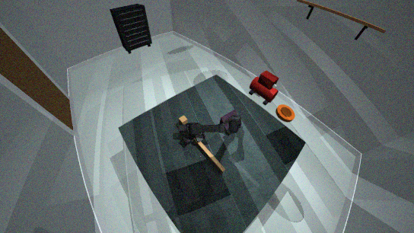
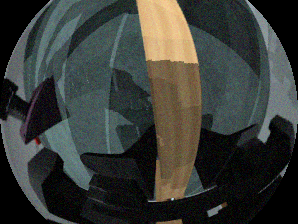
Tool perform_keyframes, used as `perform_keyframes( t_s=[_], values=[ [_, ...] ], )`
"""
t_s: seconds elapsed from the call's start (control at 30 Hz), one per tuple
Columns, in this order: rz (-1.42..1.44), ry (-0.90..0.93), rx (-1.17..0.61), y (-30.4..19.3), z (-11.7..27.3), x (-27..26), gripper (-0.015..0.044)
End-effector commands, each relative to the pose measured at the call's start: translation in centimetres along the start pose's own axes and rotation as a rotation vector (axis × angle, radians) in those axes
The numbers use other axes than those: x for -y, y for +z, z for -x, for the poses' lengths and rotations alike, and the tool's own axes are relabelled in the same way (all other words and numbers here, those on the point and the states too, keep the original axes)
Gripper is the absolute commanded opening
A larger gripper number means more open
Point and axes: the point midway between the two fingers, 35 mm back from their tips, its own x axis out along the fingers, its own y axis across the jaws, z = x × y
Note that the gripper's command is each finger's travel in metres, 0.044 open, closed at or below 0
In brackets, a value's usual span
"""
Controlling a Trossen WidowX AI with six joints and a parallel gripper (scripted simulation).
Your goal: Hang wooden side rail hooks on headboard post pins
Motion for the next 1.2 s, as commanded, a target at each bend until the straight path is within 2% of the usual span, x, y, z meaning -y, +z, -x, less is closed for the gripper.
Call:
perform_keyframes(
  t_s=[0.0,1.17],
  values=[
    [-0.004,-0.010,-0.007,-0.44,0.53,0.05,0.0000],
    [-0.004,-0.010,-0.007,-0.80,0.56,0.00,0.0000]
  ],
)
